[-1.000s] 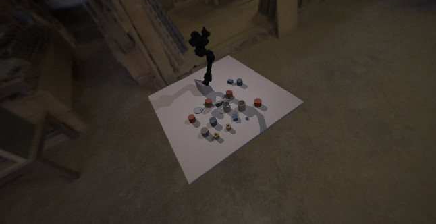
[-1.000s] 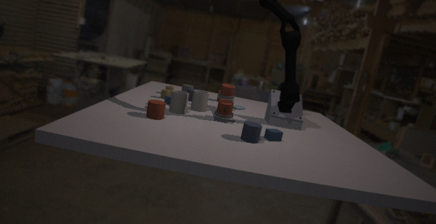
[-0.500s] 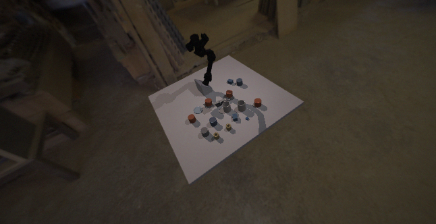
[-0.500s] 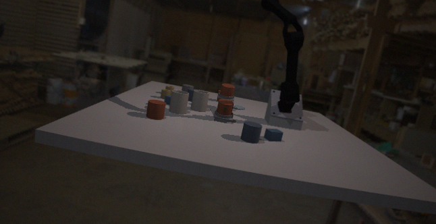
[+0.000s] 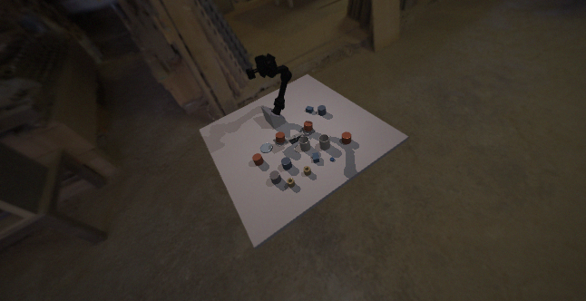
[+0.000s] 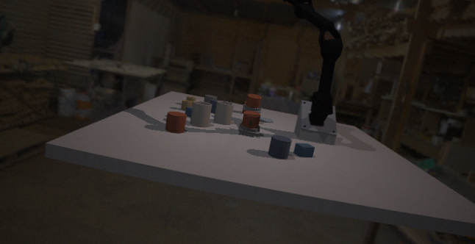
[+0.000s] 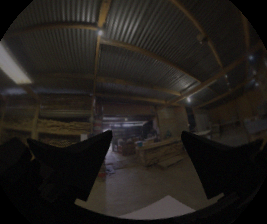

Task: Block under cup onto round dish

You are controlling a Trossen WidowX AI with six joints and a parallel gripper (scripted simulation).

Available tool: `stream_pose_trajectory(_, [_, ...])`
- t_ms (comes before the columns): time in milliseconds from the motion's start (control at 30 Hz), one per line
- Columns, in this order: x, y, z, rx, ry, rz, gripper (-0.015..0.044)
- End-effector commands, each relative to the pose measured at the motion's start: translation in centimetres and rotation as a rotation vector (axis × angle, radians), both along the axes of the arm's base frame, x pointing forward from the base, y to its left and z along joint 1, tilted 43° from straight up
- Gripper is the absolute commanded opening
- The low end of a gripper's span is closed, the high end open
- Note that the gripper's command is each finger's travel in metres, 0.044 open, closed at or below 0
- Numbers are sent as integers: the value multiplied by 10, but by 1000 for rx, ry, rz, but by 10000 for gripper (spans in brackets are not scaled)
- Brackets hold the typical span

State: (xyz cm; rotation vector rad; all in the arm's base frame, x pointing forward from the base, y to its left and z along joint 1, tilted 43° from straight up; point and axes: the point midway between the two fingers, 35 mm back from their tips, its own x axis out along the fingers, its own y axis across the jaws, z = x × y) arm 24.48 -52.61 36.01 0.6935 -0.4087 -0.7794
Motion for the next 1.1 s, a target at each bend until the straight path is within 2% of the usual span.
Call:
stream_pose_trajectory(0, [-2, 11, -31, 42, 137, 34, 440])
stream_pose_trajectory(533, [-15, 88, -143, 188, 572, 296, 440])
stream_pose_trajectory(1067, [-44, 224, -225, 285, 791, 754, 440])
